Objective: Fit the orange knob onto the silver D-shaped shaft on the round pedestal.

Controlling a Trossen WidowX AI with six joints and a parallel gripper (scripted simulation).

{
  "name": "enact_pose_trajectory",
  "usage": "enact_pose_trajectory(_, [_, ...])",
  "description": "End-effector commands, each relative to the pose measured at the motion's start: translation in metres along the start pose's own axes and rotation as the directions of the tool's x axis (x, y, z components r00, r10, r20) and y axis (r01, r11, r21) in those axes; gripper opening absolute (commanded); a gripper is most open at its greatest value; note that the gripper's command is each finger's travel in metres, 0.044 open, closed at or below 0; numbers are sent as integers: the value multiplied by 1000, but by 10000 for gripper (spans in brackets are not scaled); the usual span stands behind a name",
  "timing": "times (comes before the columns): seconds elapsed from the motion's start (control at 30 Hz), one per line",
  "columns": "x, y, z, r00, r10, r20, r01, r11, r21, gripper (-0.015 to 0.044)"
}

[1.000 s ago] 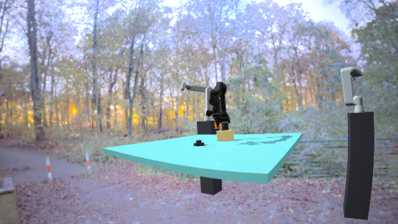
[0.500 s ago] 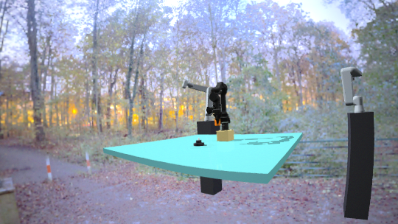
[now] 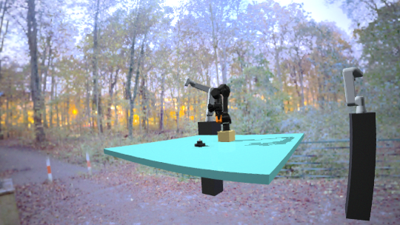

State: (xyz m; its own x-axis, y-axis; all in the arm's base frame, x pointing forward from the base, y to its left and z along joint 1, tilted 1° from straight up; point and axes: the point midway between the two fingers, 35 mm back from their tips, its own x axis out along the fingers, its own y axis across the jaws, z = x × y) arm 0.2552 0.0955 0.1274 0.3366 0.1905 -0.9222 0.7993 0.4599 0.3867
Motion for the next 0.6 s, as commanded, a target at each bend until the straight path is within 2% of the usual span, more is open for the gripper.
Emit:
enact_pose_trajectory(0.0, [-7, 2, -1, 997, 74, -4, -74, 997, -6, 0])
enact_pose_trajectory(0.57, [-39, 11, -4, 911, 413, -6, -413, 911, -2, 0])
